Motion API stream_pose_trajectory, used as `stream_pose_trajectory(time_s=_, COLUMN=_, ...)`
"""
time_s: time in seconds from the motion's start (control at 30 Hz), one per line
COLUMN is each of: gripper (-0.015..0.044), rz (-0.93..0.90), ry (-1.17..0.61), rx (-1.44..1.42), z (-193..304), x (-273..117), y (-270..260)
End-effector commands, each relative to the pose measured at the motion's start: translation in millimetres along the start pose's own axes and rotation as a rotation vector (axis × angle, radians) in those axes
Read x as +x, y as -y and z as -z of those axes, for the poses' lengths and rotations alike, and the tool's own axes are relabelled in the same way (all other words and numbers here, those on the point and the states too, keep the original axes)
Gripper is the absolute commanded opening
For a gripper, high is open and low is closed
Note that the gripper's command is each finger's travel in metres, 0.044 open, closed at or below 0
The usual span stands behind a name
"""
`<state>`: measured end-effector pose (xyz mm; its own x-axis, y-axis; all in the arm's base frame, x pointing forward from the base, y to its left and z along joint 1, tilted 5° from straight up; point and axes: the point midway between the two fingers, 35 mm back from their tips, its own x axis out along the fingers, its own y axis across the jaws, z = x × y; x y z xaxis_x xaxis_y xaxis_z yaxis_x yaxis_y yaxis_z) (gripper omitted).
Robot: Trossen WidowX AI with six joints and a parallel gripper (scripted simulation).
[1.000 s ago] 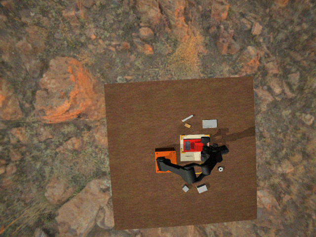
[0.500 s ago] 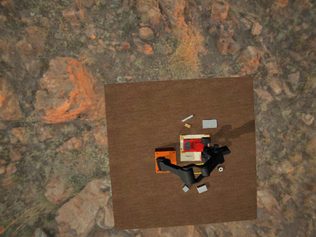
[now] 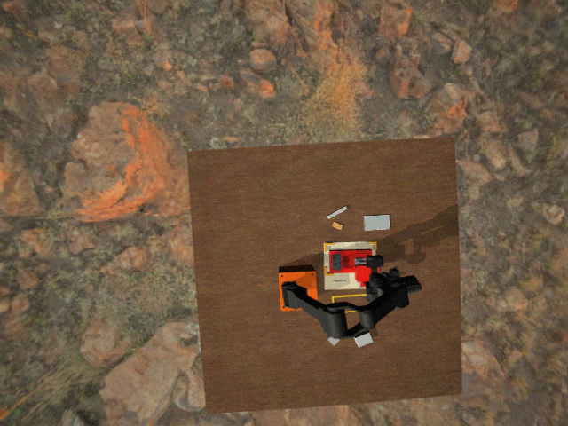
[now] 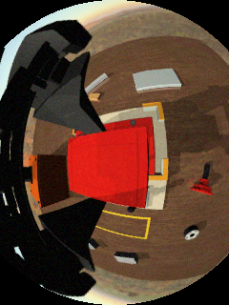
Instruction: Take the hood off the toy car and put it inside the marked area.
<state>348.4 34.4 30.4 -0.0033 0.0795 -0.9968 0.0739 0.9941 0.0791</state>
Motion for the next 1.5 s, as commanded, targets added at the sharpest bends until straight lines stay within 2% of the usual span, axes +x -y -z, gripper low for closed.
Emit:
stream_pose_trajectory(time_s=0.0, gripper=0.0000, rz=0.004, ry=0.005, rx=-0.002, z=-1.6, x=-1.9, y=21.2)
stream_pose_trajectory(time_s=1.0, gripper=0.0000, rz=0.018, ry=0.003, rx=-0.006, z=33.1, x=-9.0, y=181.2)
stream_pose_trajectory(time_s=1.47, gripper=0.0000, rz=0.018, ry=0.004, rx=-0.006, z=33.7, x=-0.5, y=184.9)
